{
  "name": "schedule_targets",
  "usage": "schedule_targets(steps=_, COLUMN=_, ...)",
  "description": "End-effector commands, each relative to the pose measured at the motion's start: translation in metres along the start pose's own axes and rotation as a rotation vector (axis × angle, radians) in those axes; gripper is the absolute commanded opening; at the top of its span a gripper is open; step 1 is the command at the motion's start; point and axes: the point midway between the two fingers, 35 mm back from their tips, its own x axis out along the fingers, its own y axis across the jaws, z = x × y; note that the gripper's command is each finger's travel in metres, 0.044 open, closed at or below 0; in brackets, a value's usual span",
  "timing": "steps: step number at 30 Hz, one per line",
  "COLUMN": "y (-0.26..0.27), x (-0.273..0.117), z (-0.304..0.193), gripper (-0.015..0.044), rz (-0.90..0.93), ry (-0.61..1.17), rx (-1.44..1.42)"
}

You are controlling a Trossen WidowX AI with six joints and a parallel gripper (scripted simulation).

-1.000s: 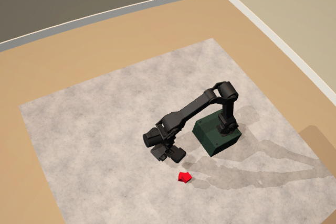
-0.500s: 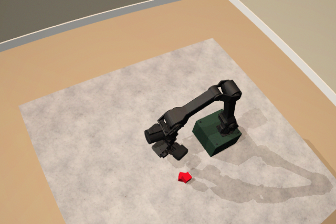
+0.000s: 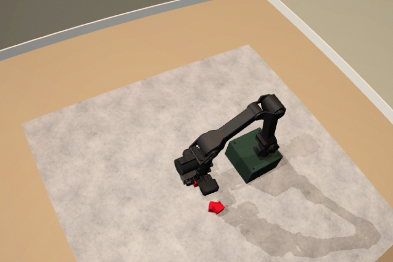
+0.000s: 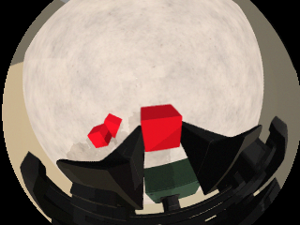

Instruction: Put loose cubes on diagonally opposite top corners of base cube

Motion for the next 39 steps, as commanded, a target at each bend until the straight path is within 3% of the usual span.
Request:
schedule_targets(steps=1, y=0.008, x=0.0, z=-0.004, gripper=0.0105, rz=0.002, ry=-0.004, rx=0.143)
schedule_targets(steps=39, y=0.067, x=0.009, z=-0.04, gripper=0.0105, rz=0.006, ry=0.003, rx=1.258)
